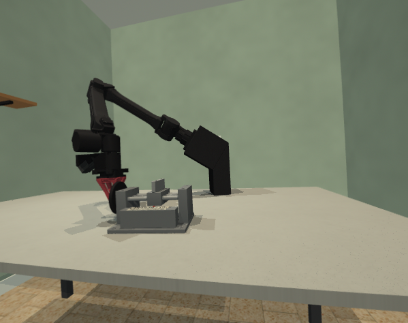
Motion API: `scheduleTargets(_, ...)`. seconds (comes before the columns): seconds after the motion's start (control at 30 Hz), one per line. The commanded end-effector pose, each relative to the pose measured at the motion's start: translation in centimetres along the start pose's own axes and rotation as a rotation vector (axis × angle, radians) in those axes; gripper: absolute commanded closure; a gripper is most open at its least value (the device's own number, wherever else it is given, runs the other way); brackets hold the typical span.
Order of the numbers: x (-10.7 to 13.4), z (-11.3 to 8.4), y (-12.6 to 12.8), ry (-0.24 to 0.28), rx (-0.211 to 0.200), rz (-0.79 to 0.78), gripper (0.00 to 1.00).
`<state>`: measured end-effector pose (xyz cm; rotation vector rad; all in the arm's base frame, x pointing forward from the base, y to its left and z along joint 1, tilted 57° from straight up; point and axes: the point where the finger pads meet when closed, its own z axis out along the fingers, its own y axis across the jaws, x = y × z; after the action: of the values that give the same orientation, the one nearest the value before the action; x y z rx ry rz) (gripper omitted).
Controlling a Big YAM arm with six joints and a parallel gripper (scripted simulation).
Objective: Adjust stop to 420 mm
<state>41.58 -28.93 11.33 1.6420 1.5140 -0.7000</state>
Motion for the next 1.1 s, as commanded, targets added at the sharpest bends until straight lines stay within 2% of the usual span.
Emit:
scheduleTargets(0.0,-0.8,1.1,0.3,-0.011,0.010,0.012,0.94)
scheduleTargets(0.27,-0.8,2.2,0.8,-0.011,0.010,0.011,0.94)
scheduleTargets(1.07,-0.8,3.4,2.1,-0.010,0.009,0.011,0.94)
